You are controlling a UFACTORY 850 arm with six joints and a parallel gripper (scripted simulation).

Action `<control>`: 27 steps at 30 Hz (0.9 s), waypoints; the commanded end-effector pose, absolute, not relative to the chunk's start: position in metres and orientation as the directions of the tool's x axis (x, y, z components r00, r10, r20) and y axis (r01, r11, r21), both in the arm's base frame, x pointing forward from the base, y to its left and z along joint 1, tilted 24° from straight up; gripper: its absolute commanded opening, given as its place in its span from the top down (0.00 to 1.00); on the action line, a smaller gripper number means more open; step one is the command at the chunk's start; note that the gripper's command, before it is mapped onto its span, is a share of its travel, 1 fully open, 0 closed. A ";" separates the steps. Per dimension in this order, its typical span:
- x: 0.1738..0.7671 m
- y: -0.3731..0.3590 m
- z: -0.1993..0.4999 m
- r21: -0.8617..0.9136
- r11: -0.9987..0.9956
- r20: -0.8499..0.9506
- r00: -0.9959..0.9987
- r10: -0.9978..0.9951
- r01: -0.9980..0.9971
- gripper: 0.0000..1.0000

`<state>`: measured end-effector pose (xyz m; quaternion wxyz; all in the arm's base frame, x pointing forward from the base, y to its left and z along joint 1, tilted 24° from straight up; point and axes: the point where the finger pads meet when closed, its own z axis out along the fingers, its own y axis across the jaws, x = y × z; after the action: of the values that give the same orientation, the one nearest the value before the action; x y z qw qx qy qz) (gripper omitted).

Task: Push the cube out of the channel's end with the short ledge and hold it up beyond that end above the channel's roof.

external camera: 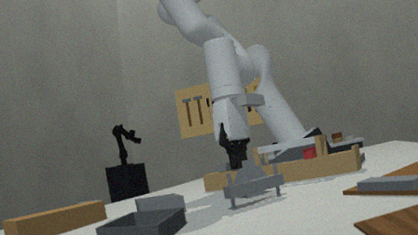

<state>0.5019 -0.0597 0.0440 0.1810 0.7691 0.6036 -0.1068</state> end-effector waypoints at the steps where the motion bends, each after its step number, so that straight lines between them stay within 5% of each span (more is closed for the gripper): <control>1: 0.506 -0.048 0.040 0.151 -0.206 -0.382 0.249 0.890 0.967 1.00; 27: 0.513 -0.025 0.030 0.151 -0.206 -0.382 0.249 0.890 0.967 1.00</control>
<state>0.5122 -0.0251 0.0291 0.1810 0.7692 0.6035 -0.1069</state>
